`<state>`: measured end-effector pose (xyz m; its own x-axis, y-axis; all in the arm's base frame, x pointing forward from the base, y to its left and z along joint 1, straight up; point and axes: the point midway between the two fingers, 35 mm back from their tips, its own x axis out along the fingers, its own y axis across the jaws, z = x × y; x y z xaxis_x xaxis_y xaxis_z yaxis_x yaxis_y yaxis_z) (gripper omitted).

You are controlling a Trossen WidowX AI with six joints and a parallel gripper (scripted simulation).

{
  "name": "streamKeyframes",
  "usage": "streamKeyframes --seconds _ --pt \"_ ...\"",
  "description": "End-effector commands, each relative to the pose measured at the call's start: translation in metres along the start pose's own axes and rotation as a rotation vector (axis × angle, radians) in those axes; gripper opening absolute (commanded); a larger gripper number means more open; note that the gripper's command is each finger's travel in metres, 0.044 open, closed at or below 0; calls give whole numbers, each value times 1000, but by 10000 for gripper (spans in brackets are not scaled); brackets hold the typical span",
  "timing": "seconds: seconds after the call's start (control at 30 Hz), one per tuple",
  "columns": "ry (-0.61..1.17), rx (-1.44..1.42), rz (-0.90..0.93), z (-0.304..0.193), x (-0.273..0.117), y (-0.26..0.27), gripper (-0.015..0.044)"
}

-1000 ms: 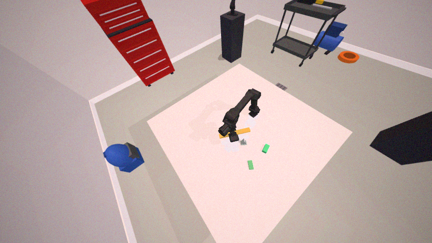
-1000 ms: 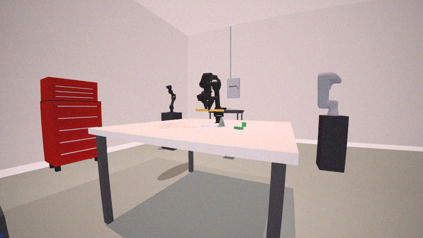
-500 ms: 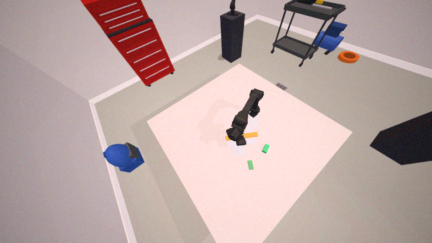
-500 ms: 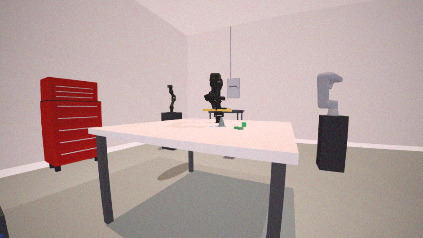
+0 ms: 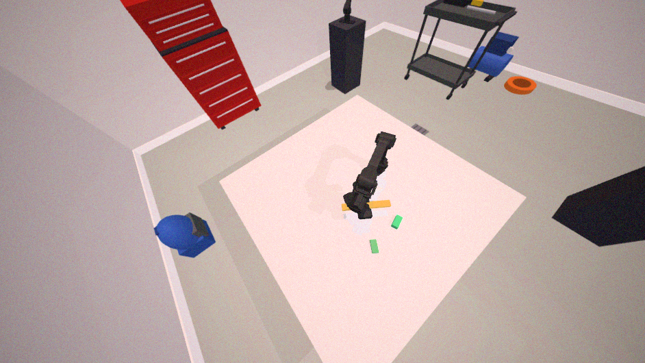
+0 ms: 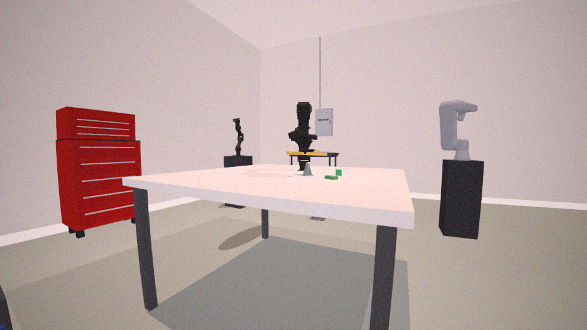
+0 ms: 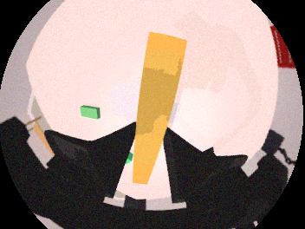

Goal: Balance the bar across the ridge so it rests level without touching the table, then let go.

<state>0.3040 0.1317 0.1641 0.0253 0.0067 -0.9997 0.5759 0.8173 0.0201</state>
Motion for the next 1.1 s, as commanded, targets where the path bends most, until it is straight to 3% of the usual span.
streamKeyframes --seconds 0.0,0.63,1.07 --pt "3 4 3 -2 6 1 0" --pt "3 4 3 -1 37 -1 0" --pt "3 4 3 -1 37 -1 0"
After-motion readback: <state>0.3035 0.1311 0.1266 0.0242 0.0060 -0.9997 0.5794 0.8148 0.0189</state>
